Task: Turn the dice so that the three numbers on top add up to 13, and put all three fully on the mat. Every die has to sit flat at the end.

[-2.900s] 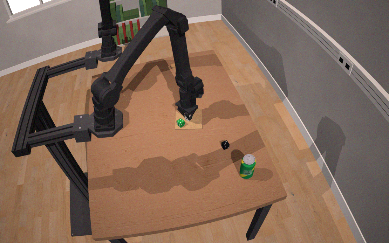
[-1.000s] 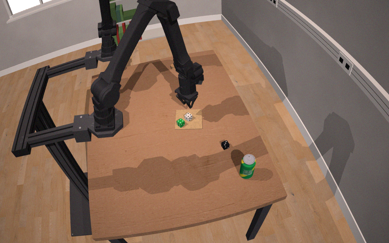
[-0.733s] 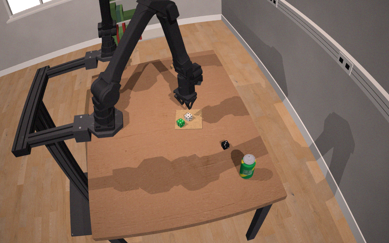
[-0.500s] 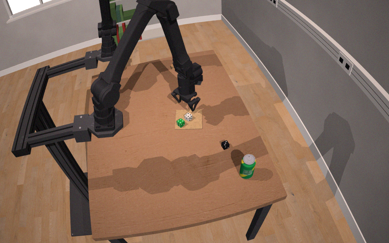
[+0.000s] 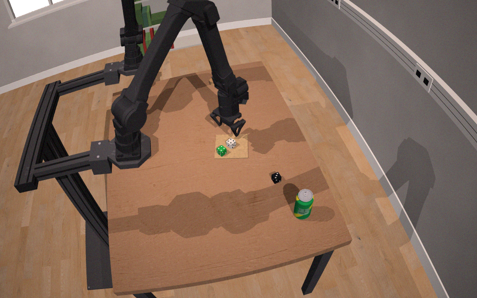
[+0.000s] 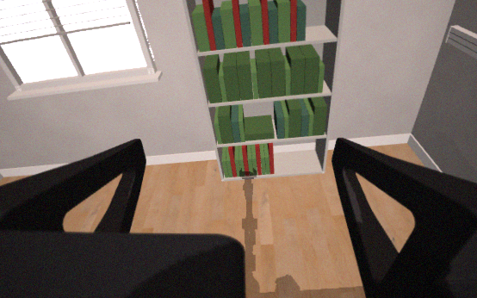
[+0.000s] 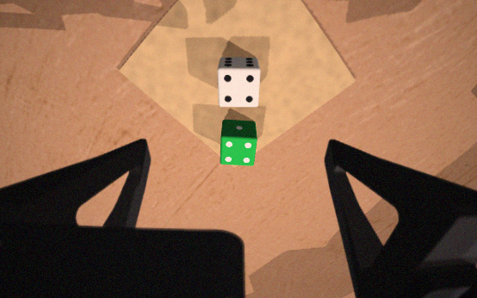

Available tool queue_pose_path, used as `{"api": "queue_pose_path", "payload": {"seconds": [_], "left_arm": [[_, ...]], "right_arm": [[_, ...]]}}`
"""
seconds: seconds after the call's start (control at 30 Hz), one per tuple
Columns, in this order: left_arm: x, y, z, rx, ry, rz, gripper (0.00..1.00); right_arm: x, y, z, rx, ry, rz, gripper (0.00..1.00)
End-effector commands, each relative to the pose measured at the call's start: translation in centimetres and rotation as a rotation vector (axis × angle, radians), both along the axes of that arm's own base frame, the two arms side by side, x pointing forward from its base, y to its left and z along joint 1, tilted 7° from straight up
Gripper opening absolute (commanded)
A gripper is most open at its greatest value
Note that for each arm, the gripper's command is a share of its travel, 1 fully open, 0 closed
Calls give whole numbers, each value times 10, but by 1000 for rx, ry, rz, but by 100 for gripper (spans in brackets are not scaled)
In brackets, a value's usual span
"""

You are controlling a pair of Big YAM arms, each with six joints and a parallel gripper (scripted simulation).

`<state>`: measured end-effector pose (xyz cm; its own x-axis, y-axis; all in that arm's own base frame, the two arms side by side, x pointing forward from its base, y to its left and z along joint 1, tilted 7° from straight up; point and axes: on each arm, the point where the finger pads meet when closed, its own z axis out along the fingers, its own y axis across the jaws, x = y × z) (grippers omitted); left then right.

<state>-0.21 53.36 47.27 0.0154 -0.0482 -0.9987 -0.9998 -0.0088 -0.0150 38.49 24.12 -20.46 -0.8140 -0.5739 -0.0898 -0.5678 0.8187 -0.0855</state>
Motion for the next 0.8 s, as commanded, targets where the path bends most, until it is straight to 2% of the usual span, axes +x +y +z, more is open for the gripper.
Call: {"api": "queue_pose_path", "payload": {"seconds": [0.0, 0.17, 0.23, 0.4, 0.6, 0.7, 0.77], "left_arm": [[-3, 4, 38, 67, 16, 1, 100], [-3, 4, 38, 67, 16, 1, 100], [-3, 4, 38, 67, 16, 1, 100], [-3, 4, 38, 67, 16, 1, 100], [-3, 4, 38, 67, 16, 1, 100], [-3, 4, 38, 67, 16, 1, 100], [-3, 4, 38, 67, 16, 1, 100]], "right_arm": [[14, 0, 9, 5, -13, 11, 100], [22, -7, 5, -2, -5, 60, 100], [26, -18, -2, -16, 10, 119, 100], [57, -51, 0, -39, 14, 323, 100], [74, -73, 2, -53, 16, 448, 100], [76, -76, 2, -55, 17, 462, 100], [89, -94, 3, -66, 18, 556, 100]]}}
